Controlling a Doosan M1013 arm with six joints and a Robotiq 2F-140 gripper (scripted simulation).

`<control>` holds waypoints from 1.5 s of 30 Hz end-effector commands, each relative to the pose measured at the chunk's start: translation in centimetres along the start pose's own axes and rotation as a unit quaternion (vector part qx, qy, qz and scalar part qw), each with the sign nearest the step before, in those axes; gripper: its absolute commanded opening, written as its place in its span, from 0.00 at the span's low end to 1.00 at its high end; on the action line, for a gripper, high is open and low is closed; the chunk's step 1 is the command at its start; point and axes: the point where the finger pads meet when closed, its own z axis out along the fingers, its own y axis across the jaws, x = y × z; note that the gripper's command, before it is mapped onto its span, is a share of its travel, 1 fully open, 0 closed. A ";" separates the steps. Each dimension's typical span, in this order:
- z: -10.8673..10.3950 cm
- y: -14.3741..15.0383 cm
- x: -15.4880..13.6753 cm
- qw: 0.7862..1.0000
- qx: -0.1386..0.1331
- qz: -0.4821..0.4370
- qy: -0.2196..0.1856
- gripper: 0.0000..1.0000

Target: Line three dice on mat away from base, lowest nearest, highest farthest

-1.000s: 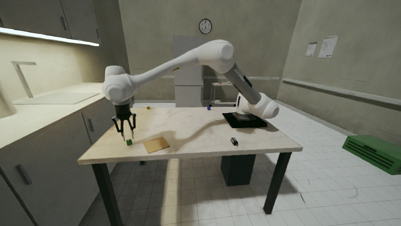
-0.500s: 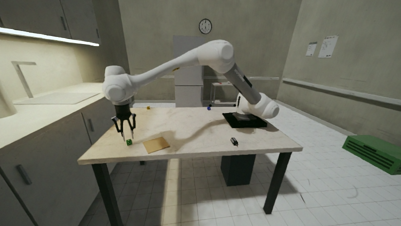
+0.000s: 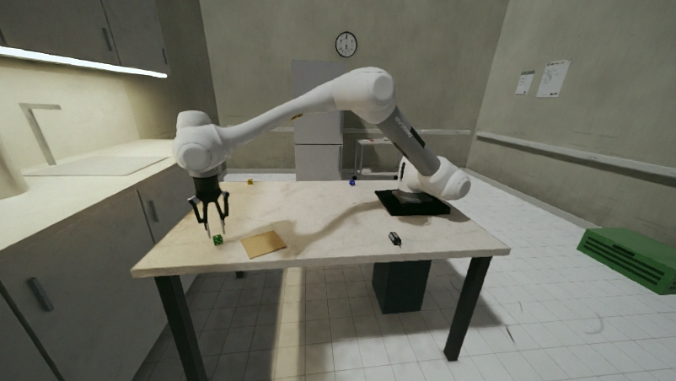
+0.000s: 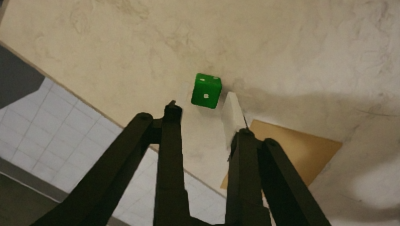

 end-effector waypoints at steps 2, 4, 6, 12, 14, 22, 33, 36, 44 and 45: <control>-0.2 0.0 0.0 1.000 0.001 0.000 0.000 0.35; -0.2 0.0 0.0 1.000 0.001 0.000 0.000 0.35; -0.2 0.0 0.0 1.000 0.001 0.000 0.000 0.35; -0.2 0.0 0.0 1.000 0.001 0.000 0.000 0.35; -0.2 0.0 0.0 1.000 0.001 0.000 0.000 0.35; -0.2 0.0 0.0 1.000 0.001 0.000 0.000 0.35; 0.8 -0.1 0.0 1.000 0.001 0.000 0.000 0.35; 1.4 -0.1 0.0 1.000 0.001 0.000 0.000 0.35; 3.0 -0.1 0.0 1.000 0.001 0.000 0.000 0.35; 3.0 -0.1 0.0 1.000 0.001 0.000 0.000 0.35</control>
